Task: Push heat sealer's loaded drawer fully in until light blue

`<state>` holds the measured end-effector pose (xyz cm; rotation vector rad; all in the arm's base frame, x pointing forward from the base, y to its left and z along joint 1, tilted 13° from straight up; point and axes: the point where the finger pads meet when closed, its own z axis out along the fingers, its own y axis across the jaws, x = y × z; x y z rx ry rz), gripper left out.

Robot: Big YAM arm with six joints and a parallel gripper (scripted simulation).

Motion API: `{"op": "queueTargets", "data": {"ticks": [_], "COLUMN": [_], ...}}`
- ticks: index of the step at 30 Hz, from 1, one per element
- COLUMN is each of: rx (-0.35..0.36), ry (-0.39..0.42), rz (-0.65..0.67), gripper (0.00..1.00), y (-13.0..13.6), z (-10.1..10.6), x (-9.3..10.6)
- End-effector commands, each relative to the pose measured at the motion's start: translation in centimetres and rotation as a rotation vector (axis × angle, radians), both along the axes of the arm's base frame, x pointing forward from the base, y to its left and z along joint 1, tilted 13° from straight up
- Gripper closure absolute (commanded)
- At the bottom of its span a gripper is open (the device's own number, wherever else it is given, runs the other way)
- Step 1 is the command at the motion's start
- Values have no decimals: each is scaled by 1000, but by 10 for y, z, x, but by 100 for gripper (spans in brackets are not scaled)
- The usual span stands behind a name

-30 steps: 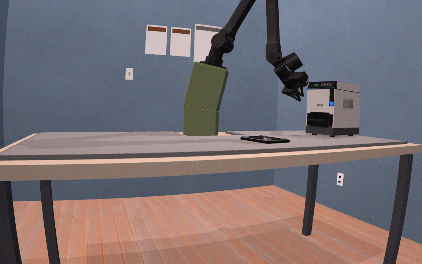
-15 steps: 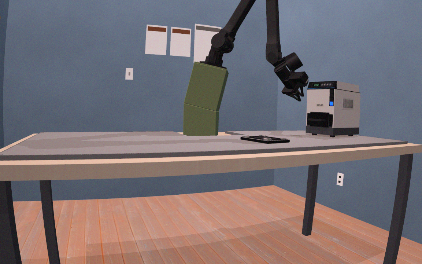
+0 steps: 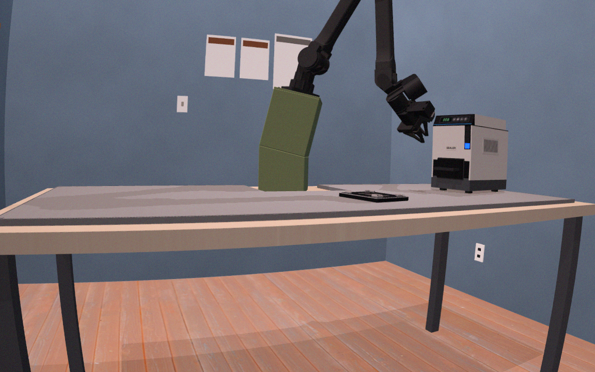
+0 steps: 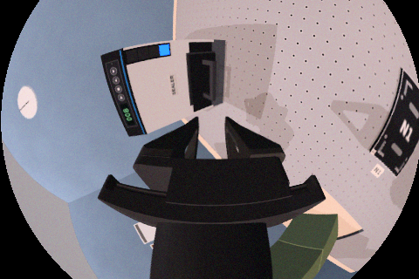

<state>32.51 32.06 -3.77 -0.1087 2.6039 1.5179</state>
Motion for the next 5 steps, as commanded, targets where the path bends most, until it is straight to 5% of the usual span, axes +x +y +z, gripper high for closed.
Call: {"op": "queueTargets", "data": {"ticks": [1,5], "rx": [-8,-8], "ry": [14,14], "rz": [10,10], "gripper": [70,70], "y": [2,2], "z": [-7,-7], "x": [-4,-4]}}
